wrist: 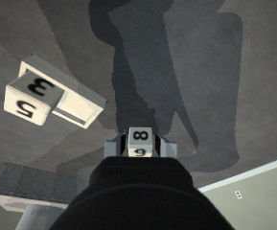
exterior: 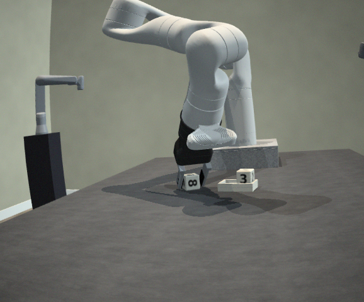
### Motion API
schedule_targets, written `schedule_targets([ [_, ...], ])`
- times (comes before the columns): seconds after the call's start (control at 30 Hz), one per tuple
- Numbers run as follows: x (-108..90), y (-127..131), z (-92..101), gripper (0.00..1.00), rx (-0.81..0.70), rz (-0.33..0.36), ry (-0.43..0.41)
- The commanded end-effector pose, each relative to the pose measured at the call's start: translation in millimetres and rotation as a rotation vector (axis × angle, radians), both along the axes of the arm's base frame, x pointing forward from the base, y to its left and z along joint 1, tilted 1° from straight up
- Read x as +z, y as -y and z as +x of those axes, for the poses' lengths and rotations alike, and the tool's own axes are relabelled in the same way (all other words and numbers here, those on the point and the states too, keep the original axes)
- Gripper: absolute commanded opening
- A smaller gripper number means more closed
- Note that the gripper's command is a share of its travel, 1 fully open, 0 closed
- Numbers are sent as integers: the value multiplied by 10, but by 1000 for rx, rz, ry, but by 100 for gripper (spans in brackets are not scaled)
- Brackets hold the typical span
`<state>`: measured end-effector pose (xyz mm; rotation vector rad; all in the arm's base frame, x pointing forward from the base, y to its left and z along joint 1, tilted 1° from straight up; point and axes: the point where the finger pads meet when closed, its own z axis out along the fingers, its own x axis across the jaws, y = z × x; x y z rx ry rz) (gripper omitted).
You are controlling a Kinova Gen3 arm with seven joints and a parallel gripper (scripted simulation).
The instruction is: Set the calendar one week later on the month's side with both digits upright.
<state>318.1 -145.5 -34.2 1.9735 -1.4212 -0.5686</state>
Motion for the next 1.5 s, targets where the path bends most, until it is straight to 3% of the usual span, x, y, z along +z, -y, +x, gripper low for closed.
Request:
schedule_targets([
  [0.0,7,2,5,90,0,-1,1],
  [0.7,7,2,5,90,0,-1,1],
  [0.73,7,2,5,60,0,-1,1],
  [1.47,7,2,5,60,0,-1,1],
])
